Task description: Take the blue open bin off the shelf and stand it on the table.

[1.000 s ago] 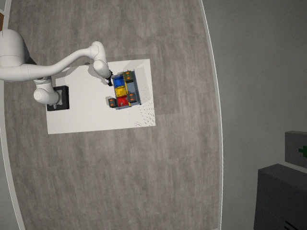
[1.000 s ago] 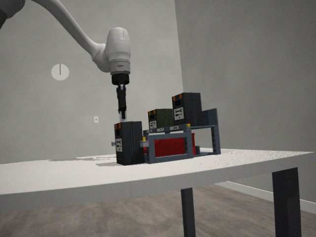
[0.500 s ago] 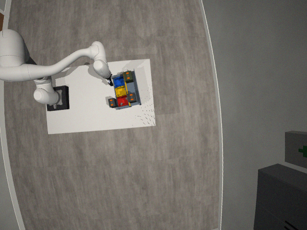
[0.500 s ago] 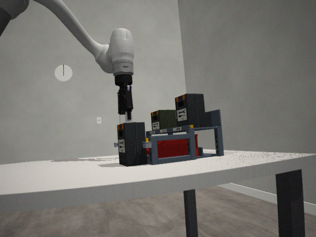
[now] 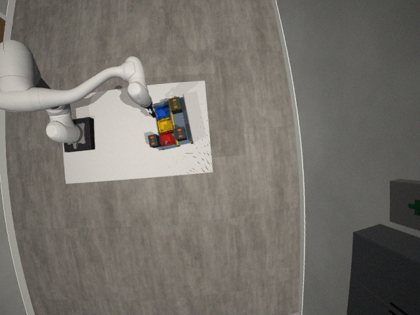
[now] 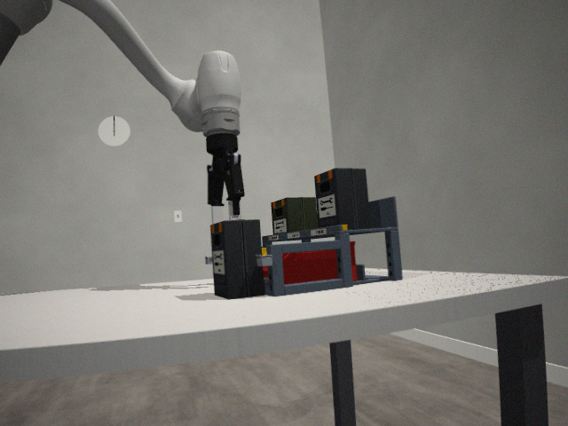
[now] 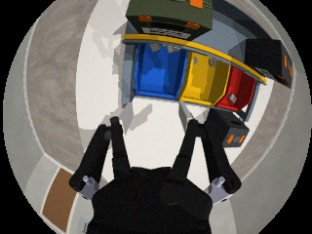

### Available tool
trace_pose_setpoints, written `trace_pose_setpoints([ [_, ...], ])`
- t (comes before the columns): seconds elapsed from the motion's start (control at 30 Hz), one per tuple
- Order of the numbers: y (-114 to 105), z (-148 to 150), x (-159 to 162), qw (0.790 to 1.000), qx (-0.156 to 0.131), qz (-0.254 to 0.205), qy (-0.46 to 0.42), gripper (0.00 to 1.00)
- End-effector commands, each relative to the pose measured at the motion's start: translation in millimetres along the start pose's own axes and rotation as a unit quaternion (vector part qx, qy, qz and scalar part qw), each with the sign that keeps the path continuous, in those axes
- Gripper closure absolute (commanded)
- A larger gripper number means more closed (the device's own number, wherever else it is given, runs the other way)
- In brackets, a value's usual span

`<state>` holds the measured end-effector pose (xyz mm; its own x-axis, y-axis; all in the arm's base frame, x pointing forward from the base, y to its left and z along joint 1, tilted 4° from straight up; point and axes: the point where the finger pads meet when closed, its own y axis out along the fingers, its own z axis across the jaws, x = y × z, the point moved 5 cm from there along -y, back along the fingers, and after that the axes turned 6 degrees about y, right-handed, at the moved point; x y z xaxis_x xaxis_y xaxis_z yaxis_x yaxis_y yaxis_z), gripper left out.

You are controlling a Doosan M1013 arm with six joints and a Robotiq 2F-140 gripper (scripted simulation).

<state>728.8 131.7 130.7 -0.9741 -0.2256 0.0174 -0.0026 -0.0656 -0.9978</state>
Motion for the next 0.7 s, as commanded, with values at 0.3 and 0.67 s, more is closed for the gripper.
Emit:
trace_pose_setpoints([
  [0.3, -0.2, 0.0, 0.0, 0.999, 0.000, 0.000, -0.045, 0.43],
  [0.67, -0.2, 0.0, 0.0, 0.985, 0.000, 0.000, -0.174, 0.43],
])
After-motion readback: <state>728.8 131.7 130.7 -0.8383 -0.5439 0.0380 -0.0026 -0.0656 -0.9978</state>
